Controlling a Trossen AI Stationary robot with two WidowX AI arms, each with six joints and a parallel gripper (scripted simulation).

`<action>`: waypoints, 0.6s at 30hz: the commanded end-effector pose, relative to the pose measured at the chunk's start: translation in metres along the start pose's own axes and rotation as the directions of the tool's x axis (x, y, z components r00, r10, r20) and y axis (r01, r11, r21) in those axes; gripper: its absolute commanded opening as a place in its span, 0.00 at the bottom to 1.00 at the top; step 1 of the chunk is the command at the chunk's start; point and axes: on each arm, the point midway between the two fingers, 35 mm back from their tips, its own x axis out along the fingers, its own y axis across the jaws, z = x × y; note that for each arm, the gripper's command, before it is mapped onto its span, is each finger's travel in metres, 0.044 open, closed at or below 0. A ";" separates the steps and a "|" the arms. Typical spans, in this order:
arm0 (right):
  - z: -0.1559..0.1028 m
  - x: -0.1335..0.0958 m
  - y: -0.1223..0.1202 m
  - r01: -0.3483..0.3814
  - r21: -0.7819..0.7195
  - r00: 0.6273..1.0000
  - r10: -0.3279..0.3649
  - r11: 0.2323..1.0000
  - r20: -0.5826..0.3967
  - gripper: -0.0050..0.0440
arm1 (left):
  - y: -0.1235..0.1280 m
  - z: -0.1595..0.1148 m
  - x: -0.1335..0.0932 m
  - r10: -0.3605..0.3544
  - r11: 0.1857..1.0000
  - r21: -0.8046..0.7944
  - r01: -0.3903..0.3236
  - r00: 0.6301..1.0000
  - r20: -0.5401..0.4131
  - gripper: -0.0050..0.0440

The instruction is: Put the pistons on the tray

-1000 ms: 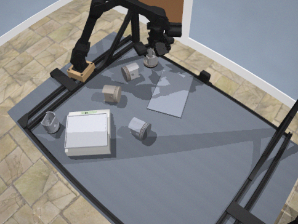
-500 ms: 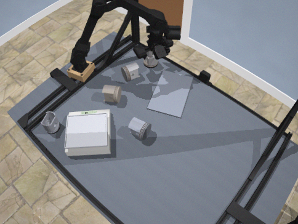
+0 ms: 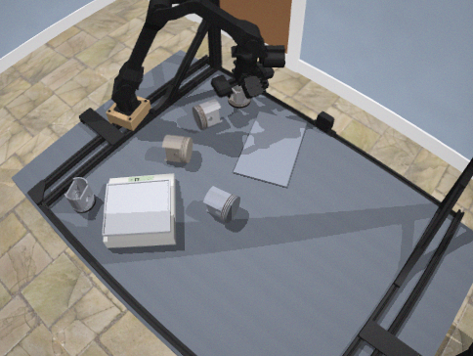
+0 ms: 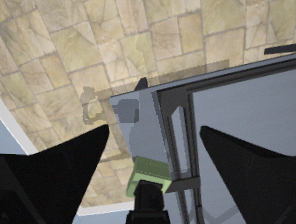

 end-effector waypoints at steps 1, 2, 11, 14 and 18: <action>-0.001 0.010 -0.003 0.018 0.008 1.000 -0.018 1.000 -0.011 0.87 | 0.000 0.000 0.000 -0.002 1.000 0.001 0.002 1.000 -0.001 1.00; -0.001 0.010 -0.004 0.019 0.008 1.000 -0.019 1.000 -0.011 0.87 | 0.000 0.000 0.000 -0.002 1.000 0.001 0.002 1.000 -0.001 1.00; -0.001 0.010 -0.004 0.019 0.008 1.000 -0.019 1.000 -0.011 0.43 | 0.000 0.000 0.000 -0.002 1.000 0.001 0.002 1.000 -0.001 1.00; -0.001 0.010 -0.004 0.019 0.008 1.000 -0.019 1.000 -0.011 0.43 | 0.000 0.000 0.000 -0.002 1.000 0.001 0.002 1.000 -0.001 1.00; -0.001 0.010 -0.004 0.019 0.008 1.000 -0.019 1.000 -0.011 0.43 | 0.000 0.000 0.000 -0.002 1.000 0.001 0.002 1.000 -0.001 1.00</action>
